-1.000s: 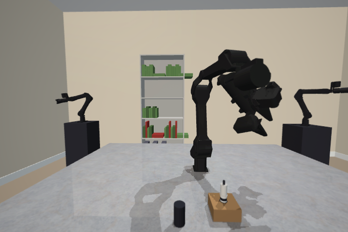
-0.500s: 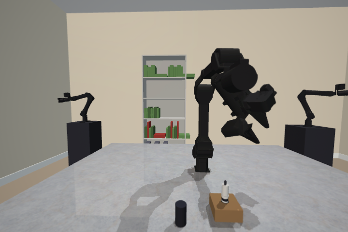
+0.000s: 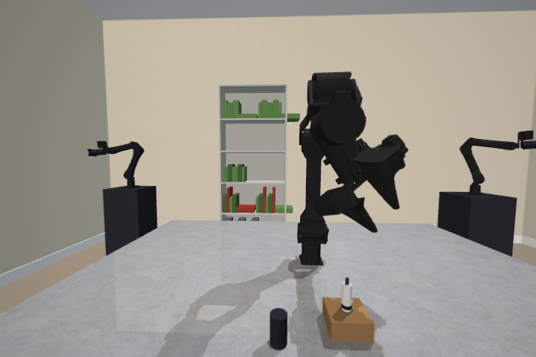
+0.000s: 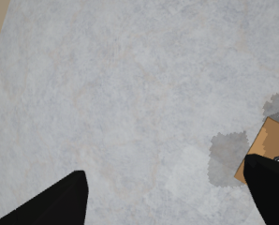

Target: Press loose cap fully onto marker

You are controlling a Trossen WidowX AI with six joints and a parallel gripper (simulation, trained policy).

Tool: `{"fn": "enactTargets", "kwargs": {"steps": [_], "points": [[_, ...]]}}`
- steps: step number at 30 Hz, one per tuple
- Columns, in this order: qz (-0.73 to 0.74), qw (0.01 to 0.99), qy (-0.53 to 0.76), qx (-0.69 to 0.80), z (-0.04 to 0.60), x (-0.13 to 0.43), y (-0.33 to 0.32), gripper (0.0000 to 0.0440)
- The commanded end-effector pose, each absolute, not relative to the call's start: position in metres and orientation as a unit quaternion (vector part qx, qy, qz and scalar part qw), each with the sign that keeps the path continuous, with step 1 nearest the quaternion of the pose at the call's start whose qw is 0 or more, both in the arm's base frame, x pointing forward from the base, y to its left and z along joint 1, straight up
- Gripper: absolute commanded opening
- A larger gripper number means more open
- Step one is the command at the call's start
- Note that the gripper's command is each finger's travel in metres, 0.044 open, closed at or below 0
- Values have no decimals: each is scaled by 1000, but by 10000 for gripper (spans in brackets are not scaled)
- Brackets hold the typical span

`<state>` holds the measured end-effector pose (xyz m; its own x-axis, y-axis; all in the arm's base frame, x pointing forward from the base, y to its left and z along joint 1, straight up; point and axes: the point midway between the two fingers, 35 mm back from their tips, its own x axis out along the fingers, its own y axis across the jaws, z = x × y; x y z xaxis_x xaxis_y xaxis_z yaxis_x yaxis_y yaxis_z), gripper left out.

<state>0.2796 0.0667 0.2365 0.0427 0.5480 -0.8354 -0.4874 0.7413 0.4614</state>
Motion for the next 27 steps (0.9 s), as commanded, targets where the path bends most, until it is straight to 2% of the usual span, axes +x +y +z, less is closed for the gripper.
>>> {"fn": "enactTargets", "kwargs": {"steps": [1,27], "points": [[343,726,595,19,232,288,51,327],[253,729,636,-10,204,313,-34,324]]}}
